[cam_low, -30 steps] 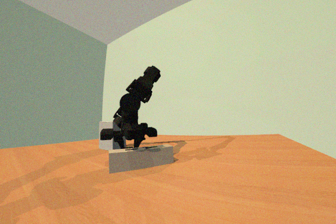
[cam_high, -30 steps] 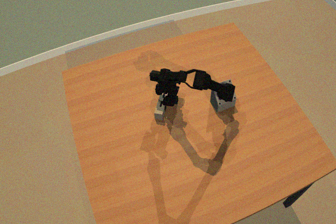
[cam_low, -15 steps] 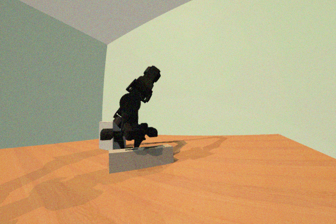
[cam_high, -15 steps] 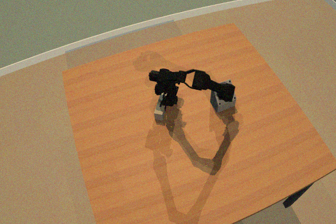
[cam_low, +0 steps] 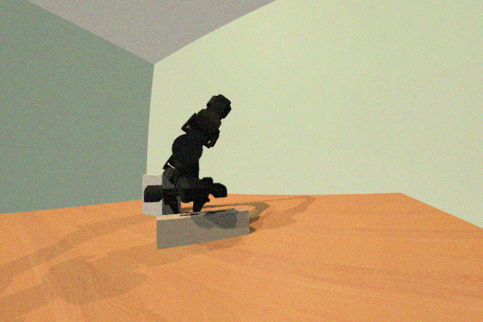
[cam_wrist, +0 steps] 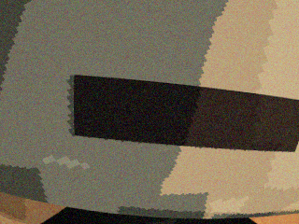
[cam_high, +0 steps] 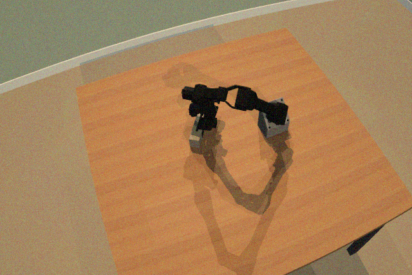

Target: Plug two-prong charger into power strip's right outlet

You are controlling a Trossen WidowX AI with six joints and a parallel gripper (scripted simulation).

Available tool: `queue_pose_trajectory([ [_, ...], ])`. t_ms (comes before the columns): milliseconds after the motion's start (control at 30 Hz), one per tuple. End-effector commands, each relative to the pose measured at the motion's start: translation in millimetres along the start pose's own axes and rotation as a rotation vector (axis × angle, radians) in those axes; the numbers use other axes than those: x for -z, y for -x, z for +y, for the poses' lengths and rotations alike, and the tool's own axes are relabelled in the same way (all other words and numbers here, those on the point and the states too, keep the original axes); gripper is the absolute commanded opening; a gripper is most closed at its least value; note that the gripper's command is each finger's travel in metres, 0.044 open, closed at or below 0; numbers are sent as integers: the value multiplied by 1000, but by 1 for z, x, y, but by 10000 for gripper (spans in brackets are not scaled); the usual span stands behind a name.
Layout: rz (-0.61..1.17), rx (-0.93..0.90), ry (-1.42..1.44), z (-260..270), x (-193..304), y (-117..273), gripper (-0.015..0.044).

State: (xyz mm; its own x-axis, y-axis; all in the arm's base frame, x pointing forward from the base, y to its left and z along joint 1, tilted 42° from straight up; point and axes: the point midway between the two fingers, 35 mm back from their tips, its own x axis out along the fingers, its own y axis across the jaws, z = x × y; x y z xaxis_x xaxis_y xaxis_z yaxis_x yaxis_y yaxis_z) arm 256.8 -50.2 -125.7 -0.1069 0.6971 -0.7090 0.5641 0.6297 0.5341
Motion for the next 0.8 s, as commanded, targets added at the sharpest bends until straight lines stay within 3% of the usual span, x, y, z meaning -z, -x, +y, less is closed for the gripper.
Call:
queue_pose_trajectory([
  [0, -33, 4, 22, 1, -12, 2, 0],
  [767, -33, 4, 22, 1, -9, 2, 0],
])
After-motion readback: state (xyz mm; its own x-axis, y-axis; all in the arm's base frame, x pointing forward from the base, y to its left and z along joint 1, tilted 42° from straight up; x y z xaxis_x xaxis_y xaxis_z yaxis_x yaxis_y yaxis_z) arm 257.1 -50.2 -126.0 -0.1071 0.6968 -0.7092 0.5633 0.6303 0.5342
